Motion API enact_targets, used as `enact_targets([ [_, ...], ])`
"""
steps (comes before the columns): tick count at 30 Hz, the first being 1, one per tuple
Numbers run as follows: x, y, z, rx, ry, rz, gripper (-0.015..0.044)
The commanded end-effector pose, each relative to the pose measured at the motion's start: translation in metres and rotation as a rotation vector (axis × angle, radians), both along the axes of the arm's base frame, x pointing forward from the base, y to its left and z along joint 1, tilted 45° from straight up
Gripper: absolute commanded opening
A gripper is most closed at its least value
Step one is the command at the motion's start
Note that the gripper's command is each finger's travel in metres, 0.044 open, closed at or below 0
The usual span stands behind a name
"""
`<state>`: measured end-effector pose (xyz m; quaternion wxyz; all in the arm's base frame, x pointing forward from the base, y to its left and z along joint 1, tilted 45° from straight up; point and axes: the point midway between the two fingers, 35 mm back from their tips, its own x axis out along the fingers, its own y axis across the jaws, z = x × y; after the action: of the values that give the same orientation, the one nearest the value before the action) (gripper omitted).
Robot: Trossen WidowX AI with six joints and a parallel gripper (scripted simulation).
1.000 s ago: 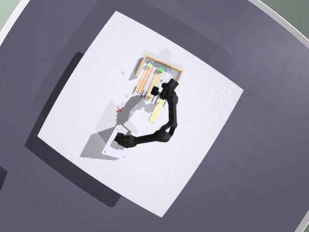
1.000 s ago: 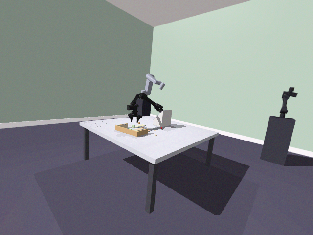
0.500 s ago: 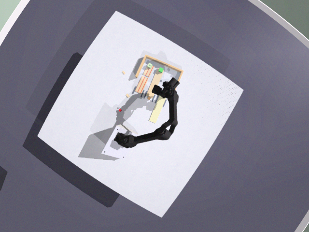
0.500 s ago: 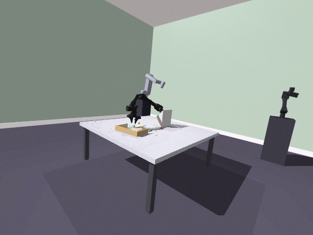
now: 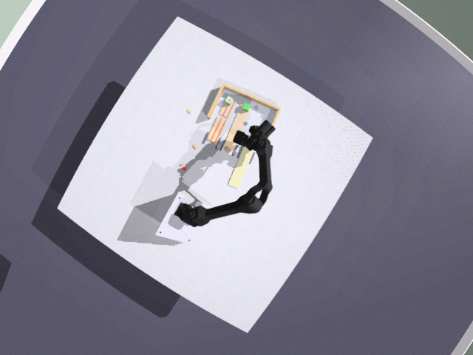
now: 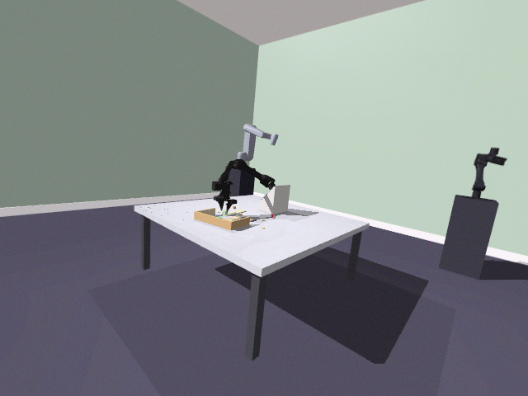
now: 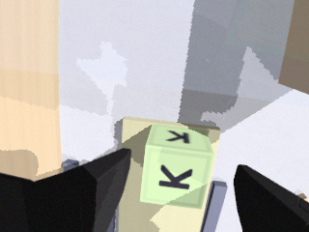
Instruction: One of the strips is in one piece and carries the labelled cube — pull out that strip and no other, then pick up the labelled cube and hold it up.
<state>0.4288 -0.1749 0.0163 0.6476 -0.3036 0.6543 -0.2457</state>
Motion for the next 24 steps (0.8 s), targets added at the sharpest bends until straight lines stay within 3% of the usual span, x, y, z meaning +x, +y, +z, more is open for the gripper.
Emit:
enact_targets([
  [1,-0.0036,-0.0055,-0.0091,0.004,0.016,-0.001,0.025],
  [16,-0.004,-0.0118,-0.0153,0.003,0.016,-0.001,0.025],
  [19,-0.0027,-0.0119,-0.0129,-0.003,0.009,-0.004,0.0171],
  [24,-0.0027,-0.0119,-0.0129,-0.003,0.009,-0.004,0.0138],
])
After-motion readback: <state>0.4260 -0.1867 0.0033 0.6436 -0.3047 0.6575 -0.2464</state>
